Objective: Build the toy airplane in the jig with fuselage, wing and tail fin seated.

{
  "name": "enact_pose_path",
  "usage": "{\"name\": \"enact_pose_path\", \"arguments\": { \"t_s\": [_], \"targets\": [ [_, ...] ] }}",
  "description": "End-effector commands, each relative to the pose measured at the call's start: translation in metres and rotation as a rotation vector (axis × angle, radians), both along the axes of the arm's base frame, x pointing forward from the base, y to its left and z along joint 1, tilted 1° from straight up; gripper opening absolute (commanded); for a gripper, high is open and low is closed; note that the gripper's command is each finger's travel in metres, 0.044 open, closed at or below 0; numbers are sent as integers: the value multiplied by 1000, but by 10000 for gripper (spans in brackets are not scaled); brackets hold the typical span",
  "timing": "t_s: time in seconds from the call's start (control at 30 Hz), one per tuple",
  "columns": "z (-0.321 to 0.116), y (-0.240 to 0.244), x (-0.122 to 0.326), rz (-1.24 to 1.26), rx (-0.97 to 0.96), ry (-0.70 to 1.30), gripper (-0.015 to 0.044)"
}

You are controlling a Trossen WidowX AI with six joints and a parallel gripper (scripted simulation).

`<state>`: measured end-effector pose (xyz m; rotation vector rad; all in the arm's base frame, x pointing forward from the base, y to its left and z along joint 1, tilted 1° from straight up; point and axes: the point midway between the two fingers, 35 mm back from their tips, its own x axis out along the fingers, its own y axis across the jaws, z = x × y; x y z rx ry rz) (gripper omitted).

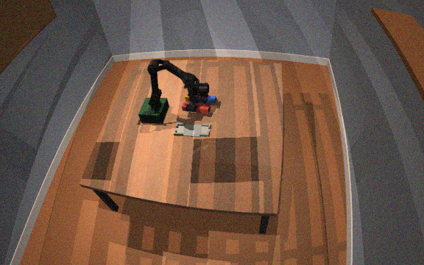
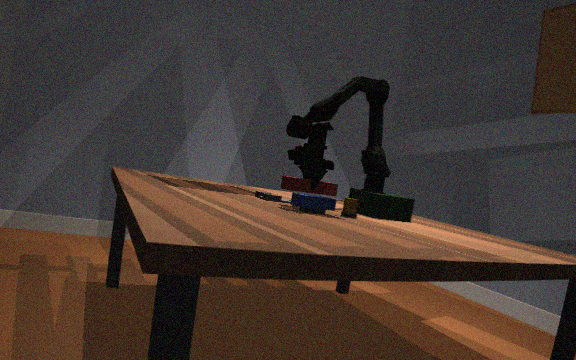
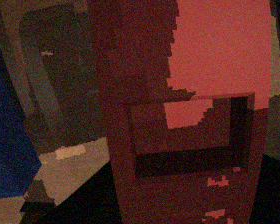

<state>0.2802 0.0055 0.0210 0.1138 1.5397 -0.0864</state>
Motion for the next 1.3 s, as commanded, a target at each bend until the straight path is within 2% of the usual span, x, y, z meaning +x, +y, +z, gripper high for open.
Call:
{"name": "enact_pose_path", "arguments": {
  "t_s": [0.0, 0.7, 1.27],
  "targets": [
    [14, -1, 2, 0, -3, -11, 0],
    [76, -1, -10, 3, -3, -11, 0],
    [55, -43, -3, 24, -7, -11, 0]
  ]
}}
